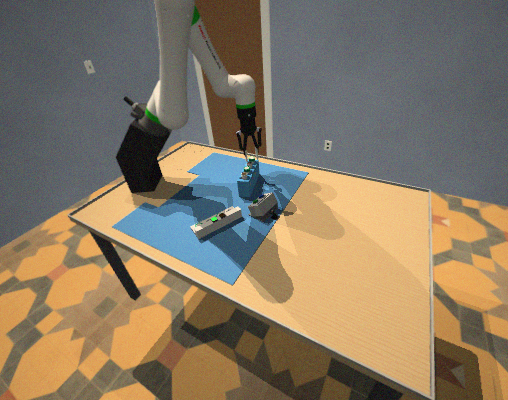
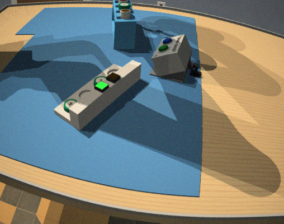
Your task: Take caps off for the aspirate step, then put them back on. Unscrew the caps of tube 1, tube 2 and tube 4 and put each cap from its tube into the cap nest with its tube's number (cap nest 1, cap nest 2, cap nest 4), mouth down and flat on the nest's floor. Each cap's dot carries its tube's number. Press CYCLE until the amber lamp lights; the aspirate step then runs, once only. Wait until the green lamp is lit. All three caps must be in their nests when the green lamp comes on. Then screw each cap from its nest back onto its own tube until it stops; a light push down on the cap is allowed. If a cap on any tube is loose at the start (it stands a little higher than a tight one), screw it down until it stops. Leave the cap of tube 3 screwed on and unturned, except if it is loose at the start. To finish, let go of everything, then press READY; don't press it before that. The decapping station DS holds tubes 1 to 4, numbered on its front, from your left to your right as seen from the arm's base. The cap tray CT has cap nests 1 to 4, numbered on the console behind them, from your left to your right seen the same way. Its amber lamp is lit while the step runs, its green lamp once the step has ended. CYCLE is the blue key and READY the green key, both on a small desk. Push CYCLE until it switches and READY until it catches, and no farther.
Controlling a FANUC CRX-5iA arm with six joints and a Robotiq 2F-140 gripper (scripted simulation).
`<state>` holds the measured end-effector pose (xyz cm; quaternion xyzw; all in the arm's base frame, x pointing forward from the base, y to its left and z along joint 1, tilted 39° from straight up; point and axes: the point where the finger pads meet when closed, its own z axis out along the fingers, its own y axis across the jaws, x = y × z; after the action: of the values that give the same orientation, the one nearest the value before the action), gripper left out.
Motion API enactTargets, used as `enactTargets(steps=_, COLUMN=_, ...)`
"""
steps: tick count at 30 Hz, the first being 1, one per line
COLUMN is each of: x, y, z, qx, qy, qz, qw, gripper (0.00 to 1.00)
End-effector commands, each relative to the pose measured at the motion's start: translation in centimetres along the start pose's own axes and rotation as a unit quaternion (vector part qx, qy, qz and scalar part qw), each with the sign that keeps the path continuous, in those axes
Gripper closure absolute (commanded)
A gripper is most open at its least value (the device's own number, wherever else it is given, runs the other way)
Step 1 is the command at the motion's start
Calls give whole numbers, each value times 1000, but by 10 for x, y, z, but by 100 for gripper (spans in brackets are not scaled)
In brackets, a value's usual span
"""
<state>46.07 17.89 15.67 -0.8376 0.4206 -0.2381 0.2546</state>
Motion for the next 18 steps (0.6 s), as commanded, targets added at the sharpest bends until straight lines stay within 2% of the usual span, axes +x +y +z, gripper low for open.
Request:
enactTargets(steps=1, x=0, y=0, z=0, qx=-10, qy=-18, qz=-4, qw=1000, gripper=65)
enactTargets(steps=2, x=0, y=0, z=0, qx=-10, qy=-18, qz=-4, qw=1000, gripper=100)
enactTargets(steps=16, x=0, y=0, z=0, qx=-10, qy=-18, qz=-4, qw=1000, gripper=100)
enactTargets(steps=18, x=0, y=0, z=0, qx=-11, qy=-18, qz=46, qw=999, gripper=100)
